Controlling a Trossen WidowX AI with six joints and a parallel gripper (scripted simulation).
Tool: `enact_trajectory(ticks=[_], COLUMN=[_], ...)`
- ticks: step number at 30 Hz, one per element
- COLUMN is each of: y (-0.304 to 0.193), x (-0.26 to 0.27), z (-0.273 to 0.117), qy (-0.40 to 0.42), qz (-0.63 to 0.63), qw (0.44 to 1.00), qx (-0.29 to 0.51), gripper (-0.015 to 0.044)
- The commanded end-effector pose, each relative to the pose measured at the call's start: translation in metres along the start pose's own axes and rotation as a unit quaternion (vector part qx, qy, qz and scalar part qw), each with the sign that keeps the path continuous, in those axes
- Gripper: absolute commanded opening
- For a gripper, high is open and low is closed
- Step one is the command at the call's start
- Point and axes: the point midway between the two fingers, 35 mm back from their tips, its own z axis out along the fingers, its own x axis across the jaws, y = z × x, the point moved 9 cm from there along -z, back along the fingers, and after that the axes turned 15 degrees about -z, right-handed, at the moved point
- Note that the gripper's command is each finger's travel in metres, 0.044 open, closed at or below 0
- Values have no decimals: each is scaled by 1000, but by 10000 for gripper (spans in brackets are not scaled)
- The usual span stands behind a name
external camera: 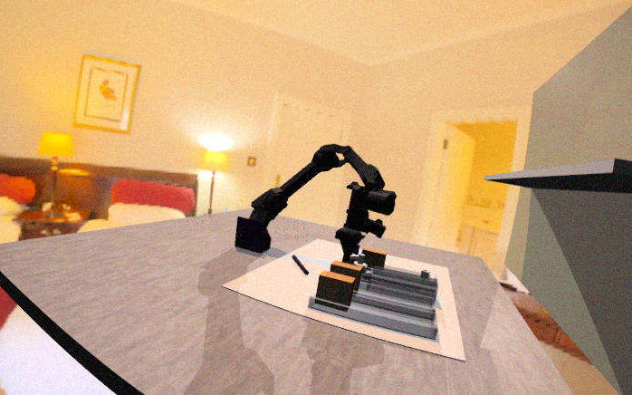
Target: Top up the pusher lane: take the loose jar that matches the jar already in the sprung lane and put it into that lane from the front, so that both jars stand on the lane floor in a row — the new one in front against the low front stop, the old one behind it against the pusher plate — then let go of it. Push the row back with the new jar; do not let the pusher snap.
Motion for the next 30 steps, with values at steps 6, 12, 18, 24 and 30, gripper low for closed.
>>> enact_trajectory(ticks=[6,12,18,24,30], y=[5,5,6,7,7], x=[0,0,-1,-1,-1], z=[-2,-2,-2,-2,-1], qy=[1,1,1,1,1], qz=[-7,-7,-7,-7,-7], qw=[1000,1000,1000,1000,1000], qx=[-14,-14,-14,-14,-14], gripper=[0,0,0,0,0])
